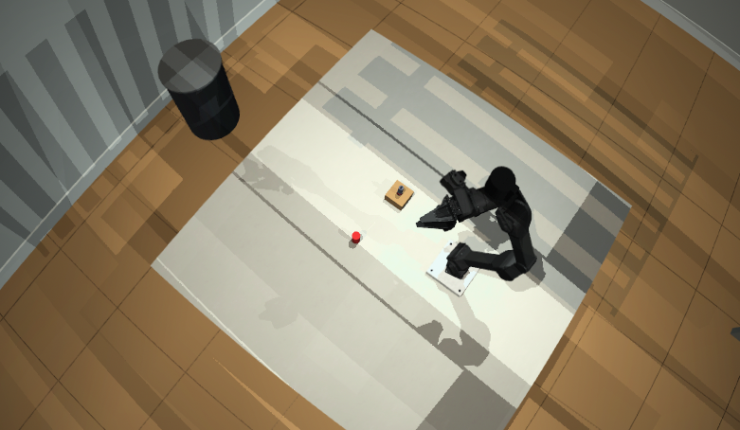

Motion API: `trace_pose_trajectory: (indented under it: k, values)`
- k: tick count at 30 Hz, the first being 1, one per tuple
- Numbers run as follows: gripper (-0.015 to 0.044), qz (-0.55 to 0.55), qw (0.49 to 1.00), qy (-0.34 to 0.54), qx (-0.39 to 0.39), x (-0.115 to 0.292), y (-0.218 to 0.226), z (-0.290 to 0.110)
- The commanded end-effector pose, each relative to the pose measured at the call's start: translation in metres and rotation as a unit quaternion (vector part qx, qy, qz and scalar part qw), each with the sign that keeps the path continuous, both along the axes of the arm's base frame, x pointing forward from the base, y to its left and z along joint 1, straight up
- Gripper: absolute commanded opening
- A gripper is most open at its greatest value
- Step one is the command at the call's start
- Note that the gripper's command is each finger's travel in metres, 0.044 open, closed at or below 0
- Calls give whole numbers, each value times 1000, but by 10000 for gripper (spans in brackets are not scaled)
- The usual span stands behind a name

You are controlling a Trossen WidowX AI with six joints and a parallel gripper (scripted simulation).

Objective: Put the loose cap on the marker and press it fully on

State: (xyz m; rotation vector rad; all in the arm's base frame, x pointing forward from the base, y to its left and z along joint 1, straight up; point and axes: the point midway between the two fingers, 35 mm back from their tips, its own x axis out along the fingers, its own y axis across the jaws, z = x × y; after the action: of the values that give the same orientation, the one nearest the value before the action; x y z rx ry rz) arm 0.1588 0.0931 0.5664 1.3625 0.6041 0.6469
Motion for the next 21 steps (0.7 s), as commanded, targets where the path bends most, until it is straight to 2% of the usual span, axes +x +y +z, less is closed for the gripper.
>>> trace_pose_trajectory:
  k: [1, 7, 11, 15, 21]
  values:
    - [242, -22, 999, 8, -48, 47, -12, -27]
    - [242, -43, 986, 25, -158, 115, -24, -86]
    - [242, -33, 965, 36, -258, 153, -29, -134]
    - [242, 7, 925, 51, -377, 184, -31, -195]
    - [242, 100, 846, 67, -519, 204, -33, -275]
